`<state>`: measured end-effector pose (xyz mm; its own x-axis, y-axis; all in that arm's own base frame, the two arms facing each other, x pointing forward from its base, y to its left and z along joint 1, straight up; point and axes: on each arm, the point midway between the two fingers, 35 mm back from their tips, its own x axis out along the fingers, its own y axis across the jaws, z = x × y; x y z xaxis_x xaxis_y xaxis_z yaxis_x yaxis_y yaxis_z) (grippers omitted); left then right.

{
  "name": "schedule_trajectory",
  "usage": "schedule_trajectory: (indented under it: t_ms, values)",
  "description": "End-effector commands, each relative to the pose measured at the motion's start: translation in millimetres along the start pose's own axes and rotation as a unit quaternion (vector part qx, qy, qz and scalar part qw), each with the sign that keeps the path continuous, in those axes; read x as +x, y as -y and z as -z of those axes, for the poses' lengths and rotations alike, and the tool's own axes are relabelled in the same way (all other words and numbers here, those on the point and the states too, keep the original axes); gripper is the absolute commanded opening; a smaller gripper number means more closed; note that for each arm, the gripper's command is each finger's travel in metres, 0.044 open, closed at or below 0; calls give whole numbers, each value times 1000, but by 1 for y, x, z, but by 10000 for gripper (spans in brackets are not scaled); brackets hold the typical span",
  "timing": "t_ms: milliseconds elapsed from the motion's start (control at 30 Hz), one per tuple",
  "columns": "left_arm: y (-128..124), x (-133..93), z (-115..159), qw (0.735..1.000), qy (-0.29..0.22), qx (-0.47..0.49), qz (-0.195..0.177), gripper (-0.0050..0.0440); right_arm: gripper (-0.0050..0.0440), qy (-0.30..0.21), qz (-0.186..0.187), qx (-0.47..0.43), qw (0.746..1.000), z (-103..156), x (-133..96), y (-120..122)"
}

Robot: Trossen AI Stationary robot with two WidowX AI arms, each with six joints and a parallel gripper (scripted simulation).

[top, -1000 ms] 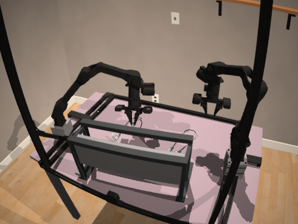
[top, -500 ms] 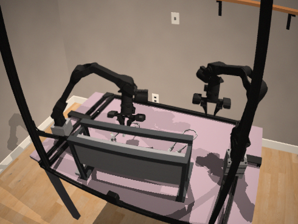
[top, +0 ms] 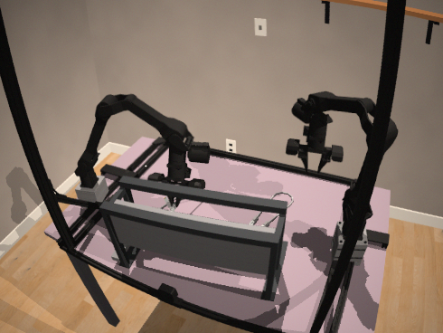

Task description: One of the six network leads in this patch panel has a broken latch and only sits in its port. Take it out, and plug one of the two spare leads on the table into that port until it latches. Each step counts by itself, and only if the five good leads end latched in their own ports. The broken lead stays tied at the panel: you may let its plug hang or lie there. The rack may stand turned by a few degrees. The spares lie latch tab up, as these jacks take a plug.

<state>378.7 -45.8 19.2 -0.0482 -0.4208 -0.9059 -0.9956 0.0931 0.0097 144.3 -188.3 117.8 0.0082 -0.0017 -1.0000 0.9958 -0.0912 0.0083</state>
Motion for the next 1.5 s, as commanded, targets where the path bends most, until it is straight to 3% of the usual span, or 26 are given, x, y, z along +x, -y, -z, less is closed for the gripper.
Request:
schedule_trajectory:
  t_ms: [0,300,333,1467]
  values:
    - [-2,-4,-1,1000,1,-6,7,54,176,0,0,0,1000,0,0,0]
    - [-2,-4,-1,1000,1,-6,7,54,176,0,0,0,1000,0,0,0]
    - [-24,19,46,1000,0,8,2,54,176,0,0,0,1000,0,0,0]
    - [-20,19,46,1000,0,8,2,54,176,0,0,0,1000,0,0,0]
